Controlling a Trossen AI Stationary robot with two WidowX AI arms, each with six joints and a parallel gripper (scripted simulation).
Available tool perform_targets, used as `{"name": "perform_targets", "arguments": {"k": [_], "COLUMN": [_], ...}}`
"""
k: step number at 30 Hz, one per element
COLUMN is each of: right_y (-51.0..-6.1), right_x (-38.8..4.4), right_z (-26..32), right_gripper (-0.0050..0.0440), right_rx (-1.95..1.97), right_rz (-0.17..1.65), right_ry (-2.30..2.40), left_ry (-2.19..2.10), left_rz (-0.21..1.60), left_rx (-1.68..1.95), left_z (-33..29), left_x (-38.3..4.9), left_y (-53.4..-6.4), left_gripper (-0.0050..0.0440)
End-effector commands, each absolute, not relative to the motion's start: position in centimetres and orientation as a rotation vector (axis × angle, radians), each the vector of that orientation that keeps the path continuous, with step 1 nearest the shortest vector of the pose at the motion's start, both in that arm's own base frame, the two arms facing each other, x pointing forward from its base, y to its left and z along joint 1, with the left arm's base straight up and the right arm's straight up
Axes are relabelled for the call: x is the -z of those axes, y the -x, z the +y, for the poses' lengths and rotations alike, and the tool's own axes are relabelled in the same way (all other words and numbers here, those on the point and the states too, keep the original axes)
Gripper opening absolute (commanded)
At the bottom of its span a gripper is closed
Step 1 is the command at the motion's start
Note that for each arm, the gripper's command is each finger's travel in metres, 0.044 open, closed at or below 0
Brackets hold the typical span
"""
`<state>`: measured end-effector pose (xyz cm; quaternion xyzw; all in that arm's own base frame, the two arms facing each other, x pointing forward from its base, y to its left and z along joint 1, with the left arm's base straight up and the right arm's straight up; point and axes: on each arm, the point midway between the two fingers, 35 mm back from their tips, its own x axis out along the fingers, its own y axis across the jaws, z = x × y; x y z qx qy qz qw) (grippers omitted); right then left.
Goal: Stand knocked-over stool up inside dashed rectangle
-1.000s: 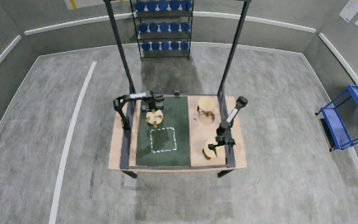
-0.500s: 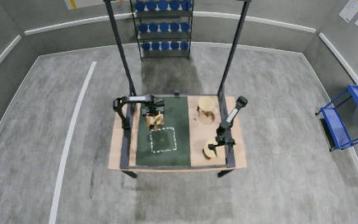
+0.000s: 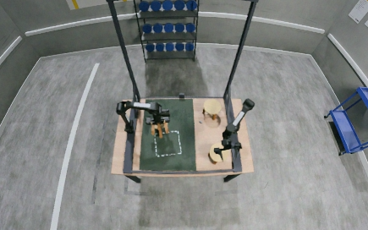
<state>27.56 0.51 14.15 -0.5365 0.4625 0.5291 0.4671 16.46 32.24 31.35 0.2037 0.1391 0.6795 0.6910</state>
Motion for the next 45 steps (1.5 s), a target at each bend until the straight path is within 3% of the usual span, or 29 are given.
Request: {"name": "perform_targets", "arguments": {"k": [1, 45], "right_y": [-27.9, -28.5], "right_x": [-13.7, -11.6], "right_z": [0.3, -4.2], "right_gripper": [0.0107, 0.0107], "right_rx": [-1.307, -1.301], "right_rz": [1.116, 1.124], "right_ry": [1.321, 1.326], "left_ry": [-0.455, -0.455], "left_rz": [0.265, 0.265], "left_rx": [-1.524, -1.524], "left_z": [32.0, 32.0], "left_x": [-32.6, -32.6], "left_y": [-16.4, -16.4], "left_gripper": [0.04, 0.04]}}
